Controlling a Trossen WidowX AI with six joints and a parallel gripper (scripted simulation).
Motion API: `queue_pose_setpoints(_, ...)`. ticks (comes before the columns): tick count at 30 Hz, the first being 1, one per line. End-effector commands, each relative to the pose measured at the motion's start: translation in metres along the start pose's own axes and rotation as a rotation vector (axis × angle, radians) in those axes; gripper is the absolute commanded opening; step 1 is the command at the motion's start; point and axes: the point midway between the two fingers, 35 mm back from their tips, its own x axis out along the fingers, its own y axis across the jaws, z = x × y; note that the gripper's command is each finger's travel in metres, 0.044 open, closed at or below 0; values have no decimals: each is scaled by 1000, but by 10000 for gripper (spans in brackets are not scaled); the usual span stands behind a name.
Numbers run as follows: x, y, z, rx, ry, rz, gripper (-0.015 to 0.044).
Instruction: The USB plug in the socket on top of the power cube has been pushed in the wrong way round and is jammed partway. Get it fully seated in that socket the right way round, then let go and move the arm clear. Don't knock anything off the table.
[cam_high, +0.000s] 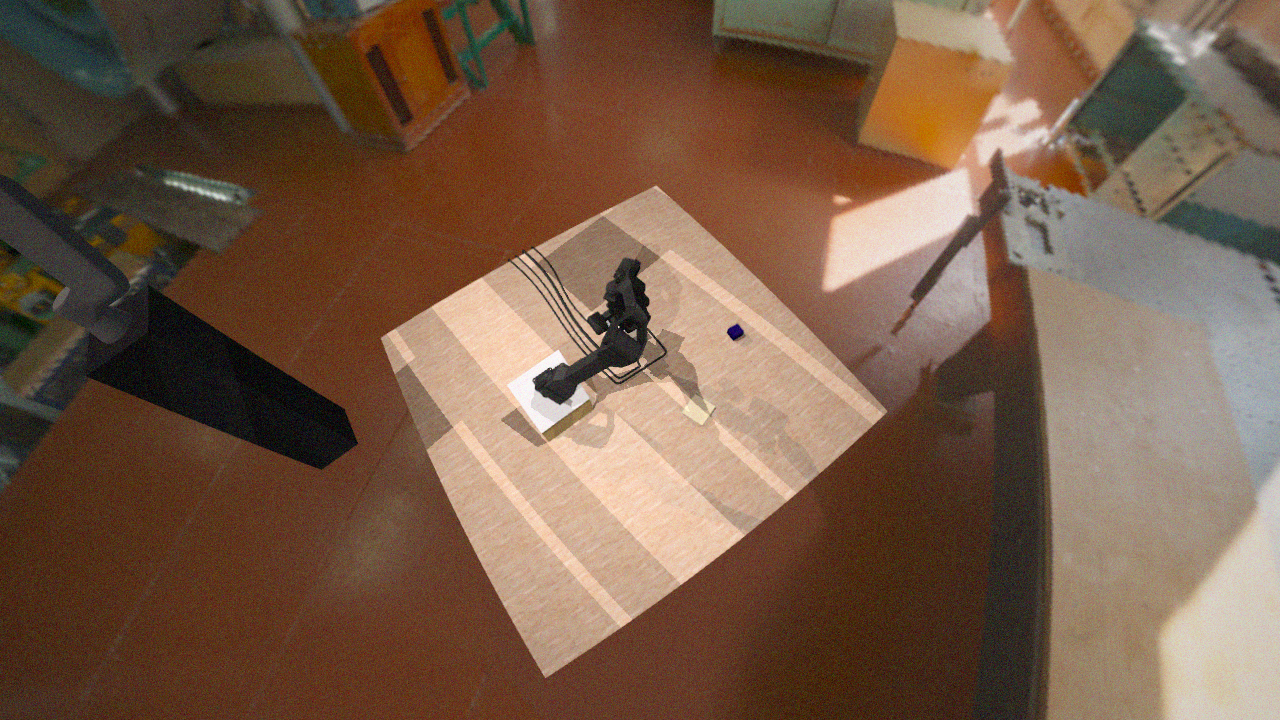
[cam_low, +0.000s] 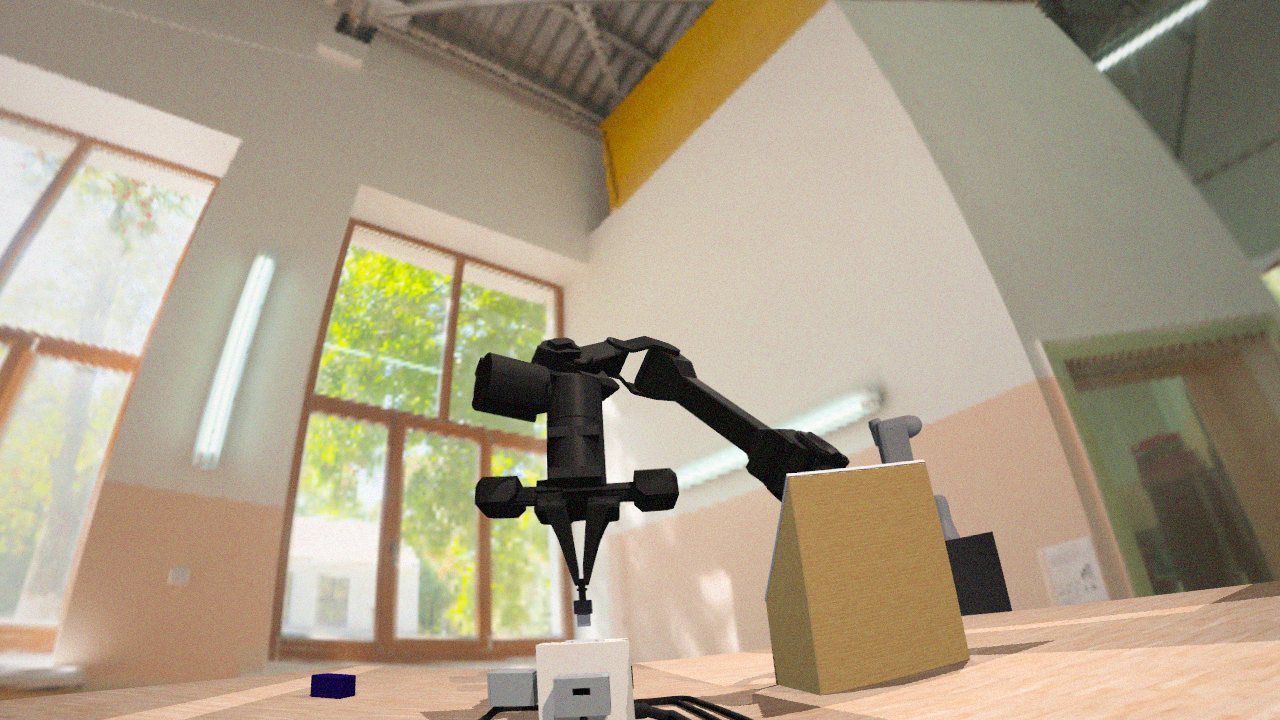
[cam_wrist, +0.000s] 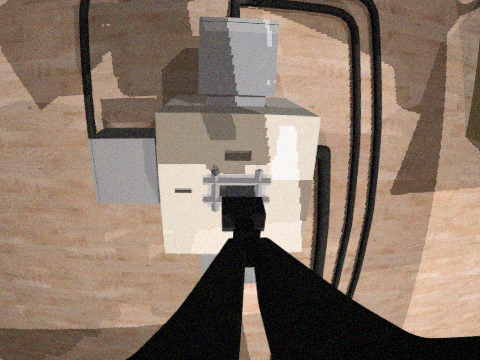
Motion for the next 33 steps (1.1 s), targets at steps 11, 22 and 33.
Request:
queue_pose_setpoints(11, 2, 0, -1, -2, 15, -1, 0)
queue_pose_setpoints(22, 3, 0, -2, -1, 24, -1, 0)
queue_pose_setpoints(33, 5, 0, -2, -1, 32, -1, 0)
